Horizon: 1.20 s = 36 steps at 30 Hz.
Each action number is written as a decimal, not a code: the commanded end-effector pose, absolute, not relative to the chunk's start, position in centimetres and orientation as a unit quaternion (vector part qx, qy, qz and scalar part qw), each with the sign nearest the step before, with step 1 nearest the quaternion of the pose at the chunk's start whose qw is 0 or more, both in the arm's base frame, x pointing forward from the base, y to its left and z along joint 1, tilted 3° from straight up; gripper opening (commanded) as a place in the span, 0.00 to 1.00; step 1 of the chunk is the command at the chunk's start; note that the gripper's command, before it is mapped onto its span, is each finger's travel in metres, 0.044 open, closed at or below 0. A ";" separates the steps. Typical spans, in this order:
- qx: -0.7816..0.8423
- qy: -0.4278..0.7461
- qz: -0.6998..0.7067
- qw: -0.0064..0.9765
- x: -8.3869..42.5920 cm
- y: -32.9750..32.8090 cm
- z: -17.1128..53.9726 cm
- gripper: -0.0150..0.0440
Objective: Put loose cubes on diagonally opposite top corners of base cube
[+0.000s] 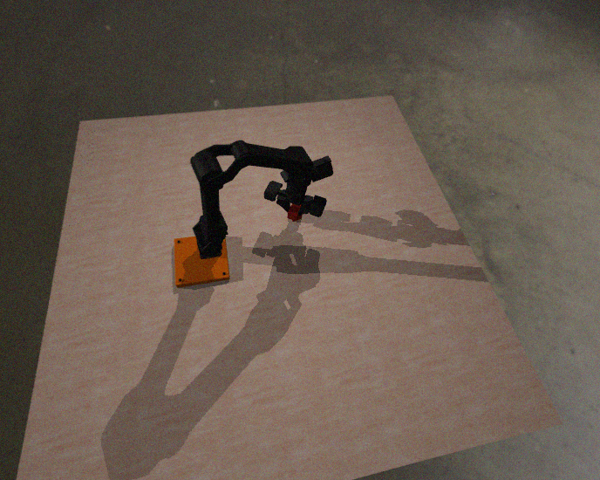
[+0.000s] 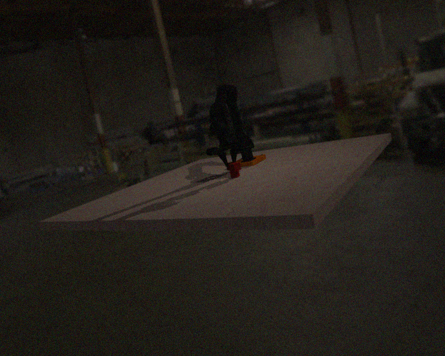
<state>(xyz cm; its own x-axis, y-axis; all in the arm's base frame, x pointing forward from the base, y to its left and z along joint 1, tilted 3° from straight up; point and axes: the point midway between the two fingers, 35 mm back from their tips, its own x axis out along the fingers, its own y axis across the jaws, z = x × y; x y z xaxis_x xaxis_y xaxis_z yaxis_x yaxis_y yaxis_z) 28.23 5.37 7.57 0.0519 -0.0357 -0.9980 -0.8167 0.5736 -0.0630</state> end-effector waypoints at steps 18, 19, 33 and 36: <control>-0.346 0.617 0.306 0.638 28.2 5.4 8.8 0.60; -0.346 0.617 0.306 0.638 28.2 5.4 9.0 0.60; -0.345 0.617 0.306 0.638 28.0 5.5 11.3 0.60; -0.345 0.617 0.306 0.638 28.0 5.5 11.8 0.60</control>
